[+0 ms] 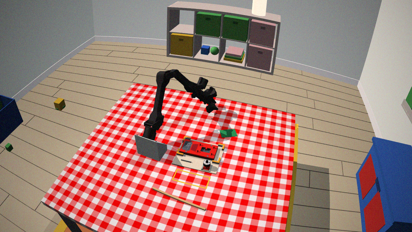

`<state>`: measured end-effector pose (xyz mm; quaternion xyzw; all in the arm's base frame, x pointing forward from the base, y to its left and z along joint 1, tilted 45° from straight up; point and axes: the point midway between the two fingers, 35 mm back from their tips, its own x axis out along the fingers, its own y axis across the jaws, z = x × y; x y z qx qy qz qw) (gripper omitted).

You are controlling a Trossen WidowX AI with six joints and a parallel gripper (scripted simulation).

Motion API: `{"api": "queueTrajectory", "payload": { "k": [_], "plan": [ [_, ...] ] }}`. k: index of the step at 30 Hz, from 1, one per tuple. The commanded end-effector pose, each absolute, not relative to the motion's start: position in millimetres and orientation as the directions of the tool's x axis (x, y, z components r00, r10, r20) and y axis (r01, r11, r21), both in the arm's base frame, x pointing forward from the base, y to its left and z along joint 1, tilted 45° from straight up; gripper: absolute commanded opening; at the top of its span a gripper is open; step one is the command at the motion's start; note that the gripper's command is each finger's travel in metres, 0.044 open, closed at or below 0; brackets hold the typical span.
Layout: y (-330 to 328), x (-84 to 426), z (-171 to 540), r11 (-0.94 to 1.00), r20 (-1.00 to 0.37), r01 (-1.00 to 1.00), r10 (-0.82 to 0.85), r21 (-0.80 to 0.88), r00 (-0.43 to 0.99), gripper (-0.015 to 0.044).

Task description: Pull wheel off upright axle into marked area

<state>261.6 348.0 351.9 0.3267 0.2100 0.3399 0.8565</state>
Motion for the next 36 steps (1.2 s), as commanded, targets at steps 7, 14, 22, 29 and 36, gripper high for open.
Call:
{"api": "queueTrajectory", "payload": {
  "k": [7, 14, 22, 29, 36],
  "plan": [
    [298, 340, 293, 0.748, -0.318, -0.338, 0.582, 0.572, 0.749, 0.0300],
    [250, 385, 248, 0.854, -0.468, -0.266, 0.477, 0.448, 0.744, 0.0300],
    [184, 419, 192, 0.924, -0.651, -0.211, 0.375, 0.318, 0.660, 0.0300],
    [121, 427, 145, 0.945, -0.786, -0.186, 0.327, 0.269, 0.524, 0.0300],
    [55, 417, 101, 0.937, -0.875, -0.170, 0.347, 0.306, 0.336, 0.0300]
  ]
}}
